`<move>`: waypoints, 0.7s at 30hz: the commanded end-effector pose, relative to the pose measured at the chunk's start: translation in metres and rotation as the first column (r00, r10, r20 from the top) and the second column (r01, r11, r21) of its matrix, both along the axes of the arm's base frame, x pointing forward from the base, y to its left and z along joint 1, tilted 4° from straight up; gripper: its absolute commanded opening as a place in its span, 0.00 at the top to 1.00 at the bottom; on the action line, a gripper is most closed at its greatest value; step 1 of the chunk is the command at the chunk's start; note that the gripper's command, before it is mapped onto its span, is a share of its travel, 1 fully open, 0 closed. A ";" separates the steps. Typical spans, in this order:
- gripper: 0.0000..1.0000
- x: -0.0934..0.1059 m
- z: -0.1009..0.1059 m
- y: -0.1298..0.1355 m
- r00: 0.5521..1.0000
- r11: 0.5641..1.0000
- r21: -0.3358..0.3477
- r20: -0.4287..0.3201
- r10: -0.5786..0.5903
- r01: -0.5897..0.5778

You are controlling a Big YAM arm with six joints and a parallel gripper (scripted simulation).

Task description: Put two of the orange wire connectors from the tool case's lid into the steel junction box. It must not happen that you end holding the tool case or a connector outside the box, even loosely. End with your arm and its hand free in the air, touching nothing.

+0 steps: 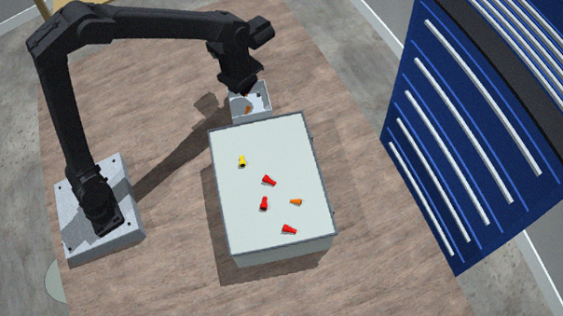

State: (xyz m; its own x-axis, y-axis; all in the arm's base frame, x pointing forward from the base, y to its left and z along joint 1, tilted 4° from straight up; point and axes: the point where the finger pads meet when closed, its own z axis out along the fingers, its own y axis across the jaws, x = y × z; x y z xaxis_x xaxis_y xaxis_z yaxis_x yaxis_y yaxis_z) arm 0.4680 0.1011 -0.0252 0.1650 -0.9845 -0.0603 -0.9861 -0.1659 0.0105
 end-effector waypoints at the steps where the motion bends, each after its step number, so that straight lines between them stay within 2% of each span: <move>1: 0.94 0.002 -0.017 0.005 1.000 1.000 0.001 -0.014 -0.005 0.005; 21: 0.94 0.007 -0.015 0.006 1.000 1.000 0.003 -0.003 -0.004 0.004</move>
